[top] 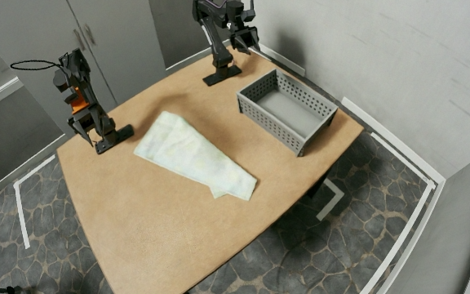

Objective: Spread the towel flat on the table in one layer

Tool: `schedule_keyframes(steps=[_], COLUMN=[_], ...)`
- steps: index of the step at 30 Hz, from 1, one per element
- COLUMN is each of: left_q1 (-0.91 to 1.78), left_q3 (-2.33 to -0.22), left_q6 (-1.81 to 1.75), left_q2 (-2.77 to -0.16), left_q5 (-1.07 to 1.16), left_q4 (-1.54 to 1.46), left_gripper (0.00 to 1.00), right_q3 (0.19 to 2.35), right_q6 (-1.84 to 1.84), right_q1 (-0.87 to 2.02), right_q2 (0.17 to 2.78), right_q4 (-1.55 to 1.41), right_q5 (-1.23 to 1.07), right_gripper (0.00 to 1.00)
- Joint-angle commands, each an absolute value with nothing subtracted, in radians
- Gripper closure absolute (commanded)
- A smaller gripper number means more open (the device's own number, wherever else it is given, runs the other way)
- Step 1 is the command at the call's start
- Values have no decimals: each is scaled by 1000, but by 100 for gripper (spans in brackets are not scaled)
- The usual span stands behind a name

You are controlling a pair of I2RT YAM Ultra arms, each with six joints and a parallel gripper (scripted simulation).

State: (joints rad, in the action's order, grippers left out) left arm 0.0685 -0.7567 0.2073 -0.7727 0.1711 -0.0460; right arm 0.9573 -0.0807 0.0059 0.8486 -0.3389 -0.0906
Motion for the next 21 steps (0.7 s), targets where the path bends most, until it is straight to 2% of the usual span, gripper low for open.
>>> schedule_keyframes(steps=[1,11,21], left_q1=[91,230,429], left_q3=[-724,-629,-589], left_q6=[295,525,684], left_q2=[-726,-639,-628], left_q5=[233,309,247], left_q4=[-94,-227,-343], left_gripper=[66,66,66], right_q3=[957,938,896], right_q6=[-121,-202,-209], right_q1=[26,90,186], right_q2=[820,851,919], right_q4=[-497,-803,-970], right_q5=[-118,-111,-81], right_gripper=[66,66,66])
